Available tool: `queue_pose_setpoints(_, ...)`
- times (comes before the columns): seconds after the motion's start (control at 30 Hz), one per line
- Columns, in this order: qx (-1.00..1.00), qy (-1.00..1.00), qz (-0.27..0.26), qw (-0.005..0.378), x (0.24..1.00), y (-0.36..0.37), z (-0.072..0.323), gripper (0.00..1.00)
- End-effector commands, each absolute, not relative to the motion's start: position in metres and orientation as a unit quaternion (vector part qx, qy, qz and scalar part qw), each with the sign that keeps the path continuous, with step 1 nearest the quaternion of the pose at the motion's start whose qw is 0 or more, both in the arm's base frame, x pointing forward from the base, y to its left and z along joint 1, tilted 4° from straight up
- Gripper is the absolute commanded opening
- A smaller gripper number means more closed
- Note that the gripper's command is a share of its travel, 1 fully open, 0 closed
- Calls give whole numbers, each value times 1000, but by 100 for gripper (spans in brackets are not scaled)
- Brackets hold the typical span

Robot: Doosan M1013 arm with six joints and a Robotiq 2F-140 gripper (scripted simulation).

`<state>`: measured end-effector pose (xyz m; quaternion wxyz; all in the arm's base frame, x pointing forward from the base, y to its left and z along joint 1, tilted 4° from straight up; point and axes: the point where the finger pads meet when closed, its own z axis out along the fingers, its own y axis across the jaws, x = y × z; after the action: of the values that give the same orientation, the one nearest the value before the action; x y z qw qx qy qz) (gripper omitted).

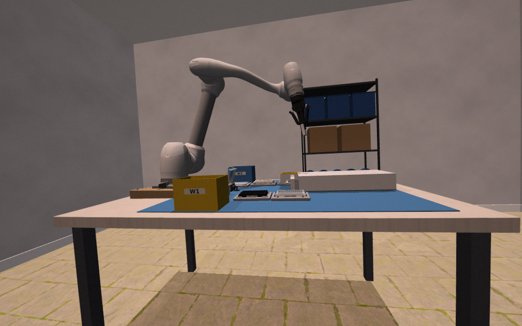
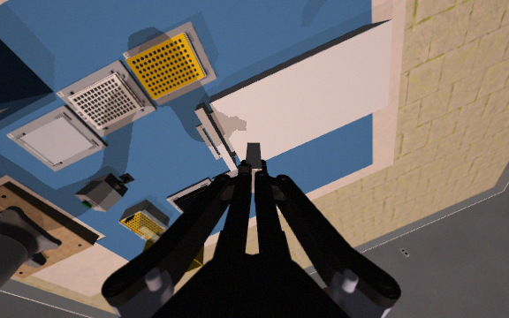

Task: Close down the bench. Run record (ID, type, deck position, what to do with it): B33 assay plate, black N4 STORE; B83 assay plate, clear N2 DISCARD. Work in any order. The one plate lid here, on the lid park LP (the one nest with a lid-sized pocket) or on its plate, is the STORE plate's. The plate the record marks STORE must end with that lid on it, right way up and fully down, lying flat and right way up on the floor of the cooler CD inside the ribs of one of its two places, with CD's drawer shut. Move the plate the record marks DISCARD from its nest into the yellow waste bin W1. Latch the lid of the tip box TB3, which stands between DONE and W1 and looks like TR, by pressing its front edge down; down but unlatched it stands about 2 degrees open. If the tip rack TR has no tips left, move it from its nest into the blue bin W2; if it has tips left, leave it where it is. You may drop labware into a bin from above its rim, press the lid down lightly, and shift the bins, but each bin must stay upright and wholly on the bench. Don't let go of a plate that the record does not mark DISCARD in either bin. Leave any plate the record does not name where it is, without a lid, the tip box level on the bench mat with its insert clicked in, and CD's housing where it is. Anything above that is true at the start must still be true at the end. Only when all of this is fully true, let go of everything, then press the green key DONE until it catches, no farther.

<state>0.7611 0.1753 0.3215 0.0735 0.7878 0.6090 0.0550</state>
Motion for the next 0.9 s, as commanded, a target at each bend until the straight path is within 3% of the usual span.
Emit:
queue_pose_setpoints(0.0,796,598,55,71,745,164,319,0)
queue_pose_setpoints(0.87,894,444,47,32,659,119,299,0)
